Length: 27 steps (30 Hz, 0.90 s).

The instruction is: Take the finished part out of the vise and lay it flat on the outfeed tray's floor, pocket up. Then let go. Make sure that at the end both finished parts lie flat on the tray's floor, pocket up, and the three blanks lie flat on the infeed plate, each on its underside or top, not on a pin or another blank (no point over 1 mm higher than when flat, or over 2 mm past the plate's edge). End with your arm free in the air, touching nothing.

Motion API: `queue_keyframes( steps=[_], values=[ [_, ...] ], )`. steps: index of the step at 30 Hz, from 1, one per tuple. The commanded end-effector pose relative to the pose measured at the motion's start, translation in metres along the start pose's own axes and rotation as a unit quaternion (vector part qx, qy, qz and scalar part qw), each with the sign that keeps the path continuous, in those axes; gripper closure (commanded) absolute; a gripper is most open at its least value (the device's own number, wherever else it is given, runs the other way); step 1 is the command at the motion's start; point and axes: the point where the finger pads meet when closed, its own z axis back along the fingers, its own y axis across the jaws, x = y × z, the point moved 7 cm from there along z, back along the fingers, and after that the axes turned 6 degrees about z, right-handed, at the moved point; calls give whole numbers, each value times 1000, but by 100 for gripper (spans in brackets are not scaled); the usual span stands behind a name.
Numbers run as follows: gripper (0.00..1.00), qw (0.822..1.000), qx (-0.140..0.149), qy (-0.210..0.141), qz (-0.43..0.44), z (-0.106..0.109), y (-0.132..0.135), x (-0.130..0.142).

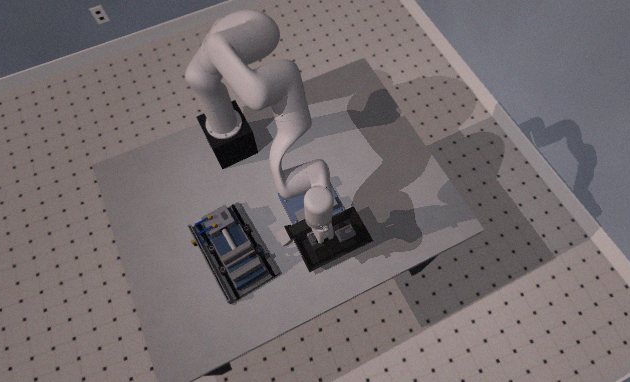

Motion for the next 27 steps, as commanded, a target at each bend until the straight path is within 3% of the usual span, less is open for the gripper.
queue_keyframes(
  steps=[1,27],
  values=[
    [100,1000,-2,0,0,-1,-1,0],
    [100,1000,-2,0,0,-35,-2,0]
  ],
)
